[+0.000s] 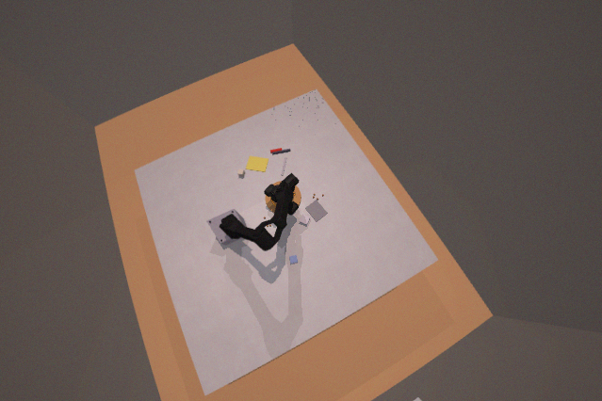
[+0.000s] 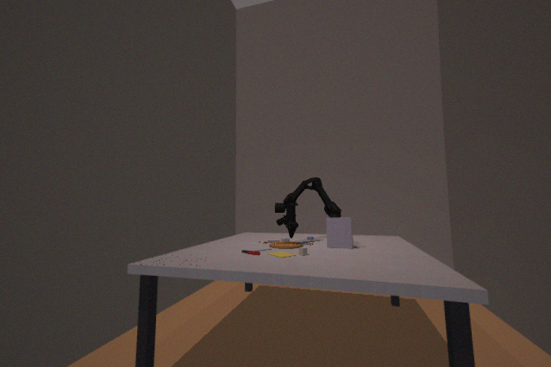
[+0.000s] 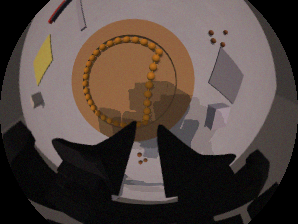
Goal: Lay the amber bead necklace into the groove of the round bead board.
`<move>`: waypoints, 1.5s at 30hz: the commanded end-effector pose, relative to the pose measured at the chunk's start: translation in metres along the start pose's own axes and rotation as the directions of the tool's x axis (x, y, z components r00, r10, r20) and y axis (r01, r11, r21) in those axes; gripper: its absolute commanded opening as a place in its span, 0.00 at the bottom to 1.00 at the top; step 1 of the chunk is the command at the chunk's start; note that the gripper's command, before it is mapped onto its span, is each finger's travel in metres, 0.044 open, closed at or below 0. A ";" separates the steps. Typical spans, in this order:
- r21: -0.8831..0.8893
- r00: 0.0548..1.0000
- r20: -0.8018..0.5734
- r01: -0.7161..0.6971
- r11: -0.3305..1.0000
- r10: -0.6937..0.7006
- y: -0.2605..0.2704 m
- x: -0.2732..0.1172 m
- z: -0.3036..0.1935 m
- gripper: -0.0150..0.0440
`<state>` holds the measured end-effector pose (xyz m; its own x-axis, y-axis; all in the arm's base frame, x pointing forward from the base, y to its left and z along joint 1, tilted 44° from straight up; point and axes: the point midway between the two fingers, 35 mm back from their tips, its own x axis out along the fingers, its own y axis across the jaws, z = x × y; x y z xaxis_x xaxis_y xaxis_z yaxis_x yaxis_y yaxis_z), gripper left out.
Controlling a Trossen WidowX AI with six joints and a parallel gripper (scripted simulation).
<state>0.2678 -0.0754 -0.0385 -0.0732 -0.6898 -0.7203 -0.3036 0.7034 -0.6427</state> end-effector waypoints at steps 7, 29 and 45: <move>-0.003 1.000 0.000 0.001 1.000 -0.001 0.000 0.007 0.000 0.46; -0.005 1.000 -0.003 -0.002 1.000 0.002 0.001 0.029 -0.001 0.41; -0.005 1.000 -0.003 -0.002 1.000 0.002 0.001 0.029 -0.001 0.25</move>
<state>0.2642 -0.0950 -0.0596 -0.0773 -0.6886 -0.7210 -0.3085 0.7042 -0.6395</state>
